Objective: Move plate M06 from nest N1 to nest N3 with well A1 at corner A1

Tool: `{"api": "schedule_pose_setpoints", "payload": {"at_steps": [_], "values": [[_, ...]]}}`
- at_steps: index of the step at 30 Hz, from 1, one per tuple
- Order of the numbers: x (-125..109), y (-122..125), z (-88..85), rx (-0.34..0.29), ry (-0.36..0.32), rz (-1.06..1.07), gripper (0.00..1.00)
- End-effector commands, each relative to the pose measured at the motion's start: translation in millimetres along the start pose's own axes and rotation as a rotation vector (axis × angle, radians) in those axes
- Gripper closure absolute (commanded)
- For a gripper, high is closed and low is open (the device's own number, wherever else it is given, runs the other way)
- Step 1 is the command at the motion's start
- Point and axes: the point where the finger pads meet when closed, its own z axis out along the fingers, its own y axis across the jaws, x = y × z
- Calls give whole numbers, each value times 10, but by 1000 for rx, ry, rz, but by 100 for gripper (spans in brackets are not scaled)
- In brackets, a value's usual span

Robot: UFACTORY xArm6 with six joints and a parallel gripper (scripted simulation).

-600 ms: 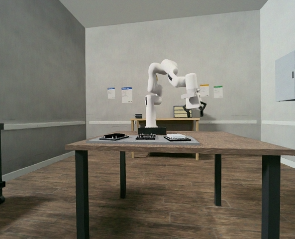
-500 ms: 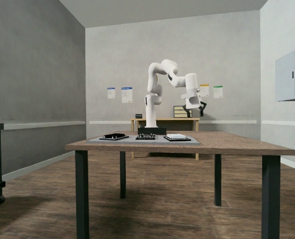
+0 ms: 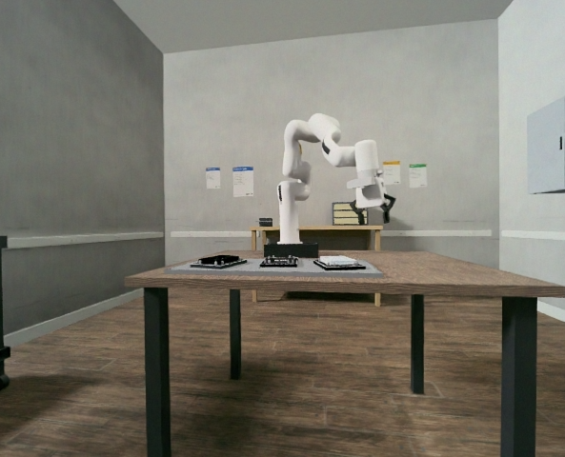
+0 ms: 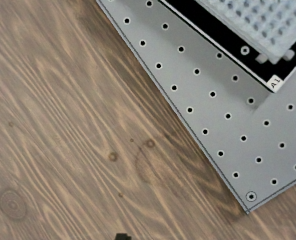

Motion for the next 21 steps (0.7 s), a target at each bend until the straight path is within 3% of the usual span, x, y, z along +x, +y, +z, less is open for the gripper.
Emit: {"api": "schedule_pose_setpoints", "payload": {"at_steps": [1, 21], "values": [[101, -16, -33, 5, 11, -66, 0], [791, 83, -71, -24, 56, -406, 0]]}}
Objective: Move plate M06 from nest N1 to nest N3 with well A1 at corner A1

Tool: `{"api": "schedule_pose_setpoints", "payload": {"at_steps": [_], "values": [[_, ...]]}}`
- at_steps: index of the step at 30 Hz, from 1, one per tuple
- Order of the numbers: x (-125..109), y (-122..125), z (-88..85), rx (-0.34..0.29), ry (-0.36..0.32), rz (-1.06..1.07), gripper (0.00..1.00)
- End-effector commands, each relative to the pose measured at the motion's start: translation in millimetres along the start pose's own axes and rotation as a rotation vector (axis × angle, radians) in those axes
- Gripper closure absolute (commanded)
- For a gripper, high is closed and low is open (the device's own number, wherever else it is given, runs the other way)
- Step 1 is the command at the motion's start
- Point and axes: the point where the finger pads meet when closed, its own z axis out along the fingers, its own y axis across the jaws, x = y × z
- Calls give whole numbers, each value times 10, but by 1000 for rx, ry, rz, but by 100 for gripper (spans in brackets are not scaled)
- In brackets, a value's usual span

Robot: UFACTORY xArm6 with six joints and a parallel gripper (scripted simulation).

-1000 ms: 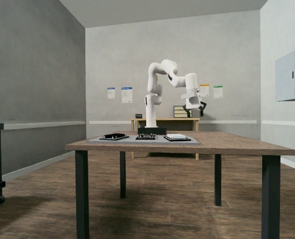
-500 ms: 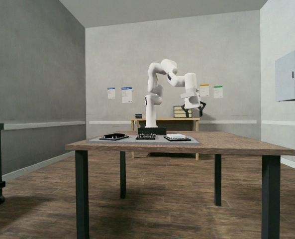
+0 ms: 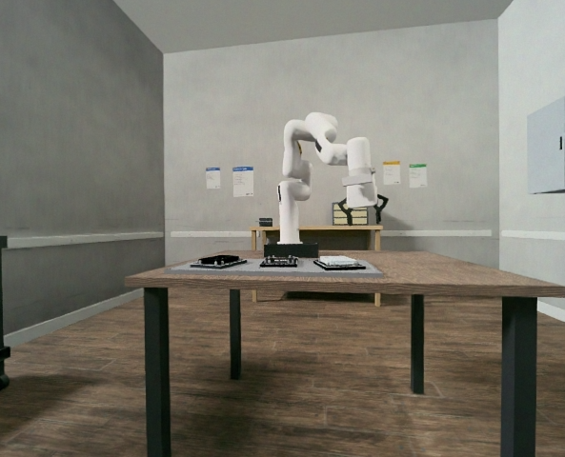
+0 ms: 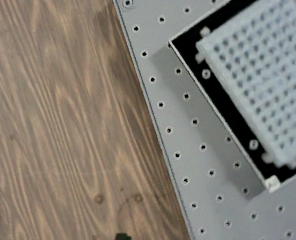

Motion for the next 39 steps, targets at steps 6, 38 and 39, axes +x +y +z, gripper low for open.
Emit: {"api": "schedule_pose_setpoints", "payload": {"at_steps": [6, 38, 39], "values": [[318, 166, -16, -12, 16, -166, 0], [997, 691, -5, -74, 33, -571, 0], [997, 690, -5, -74, 33, -571, 0]]}}
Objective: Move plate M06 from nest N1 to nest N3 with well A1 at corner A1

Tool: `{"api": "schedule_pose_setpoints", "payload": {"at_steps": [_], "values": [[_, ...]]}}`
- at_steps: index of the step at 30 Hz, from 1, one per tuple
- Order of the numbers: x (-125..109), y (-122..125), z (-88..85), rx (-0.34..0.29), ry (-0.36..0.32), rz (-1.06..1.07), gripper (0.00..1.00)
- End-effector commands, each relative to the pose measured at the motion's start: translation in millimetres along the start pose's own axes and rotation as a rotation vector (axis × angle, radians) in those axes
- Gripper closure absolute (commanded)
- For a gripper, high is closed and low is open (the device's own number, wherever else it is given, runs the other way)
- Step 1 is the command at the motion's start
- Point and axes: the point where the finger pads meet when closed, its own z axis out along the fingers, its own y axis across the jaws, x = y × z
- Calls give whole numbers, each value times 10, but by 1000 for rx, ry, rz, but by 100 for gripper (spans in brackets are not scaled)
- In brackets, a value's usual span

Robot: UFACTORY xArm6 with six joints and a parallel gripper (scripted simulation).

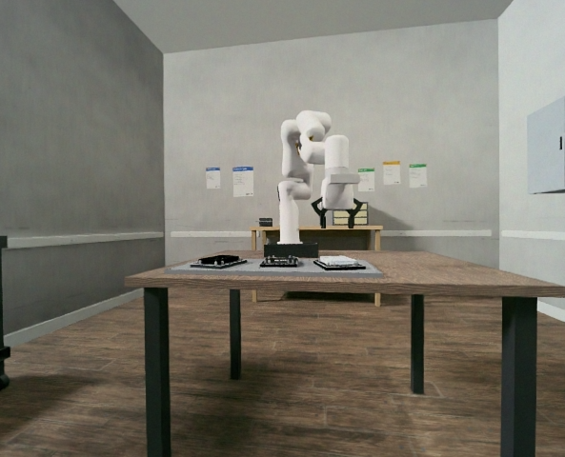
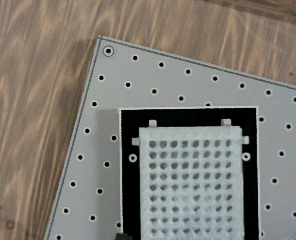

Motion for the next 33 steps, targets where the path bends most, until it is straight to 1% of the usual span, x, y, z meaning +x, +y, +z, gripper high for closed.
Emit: {"api": "schedule_pose_setpoints", "payload": {"at_steps": [1, 10, 22, 24, 33], "values": [[22, 4, -23, 2, 6, -5, 0], [22, 4, -23, 2, 6, -5, 0], [23, 4, 177, 2, 6, -5, 0], [23, 4, 177, 2, 6, -5, 0], [23, 4, 328, 2, 6, -5, 0]]}}
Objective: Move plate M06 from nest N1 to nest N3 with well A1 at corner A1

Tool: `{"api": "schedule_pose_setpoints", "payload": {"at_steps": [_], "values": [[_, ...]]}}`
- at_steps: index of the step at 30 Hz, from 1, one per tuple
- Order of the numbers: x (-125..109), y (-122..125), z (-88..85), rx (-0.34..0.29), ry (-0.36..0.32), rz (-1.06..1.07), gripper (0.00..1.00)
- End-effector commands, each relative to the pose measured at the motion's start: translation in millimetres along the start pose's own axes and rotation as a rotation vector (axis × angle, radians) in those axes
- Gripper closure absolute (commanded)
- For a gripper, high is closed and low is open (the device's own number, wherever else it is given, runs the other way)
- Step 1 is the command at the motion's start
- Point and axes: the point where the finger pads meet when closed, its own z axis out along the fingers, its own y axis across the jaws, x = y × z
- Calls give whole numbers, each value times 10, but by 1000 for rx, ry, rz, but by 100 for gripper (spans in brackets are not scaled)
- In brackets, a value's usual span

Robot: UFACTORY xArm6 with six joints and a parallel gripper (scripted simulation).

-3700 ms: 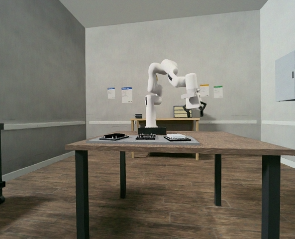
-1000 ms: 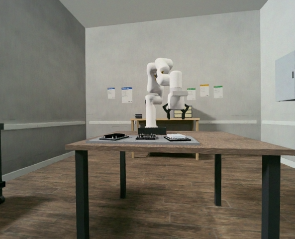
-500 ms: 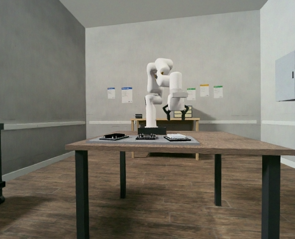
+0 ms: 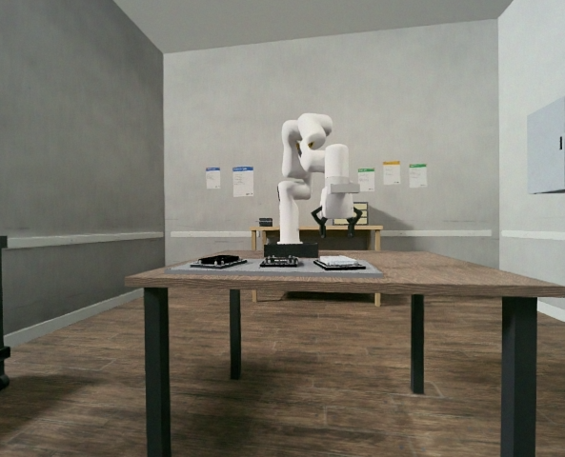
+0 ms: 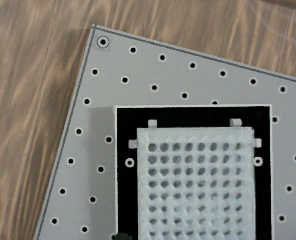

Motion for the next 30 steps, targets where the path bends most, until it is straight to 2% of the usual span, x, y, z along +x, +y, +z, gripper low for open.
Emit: {"api": "schedule_pose_setpoints", "payload": {"at_steps": [1, 30], "values": [[21, -3, 55, 1, 6, 0, 0], [22, -4, 472, 1, 6, 0, 0]]}}
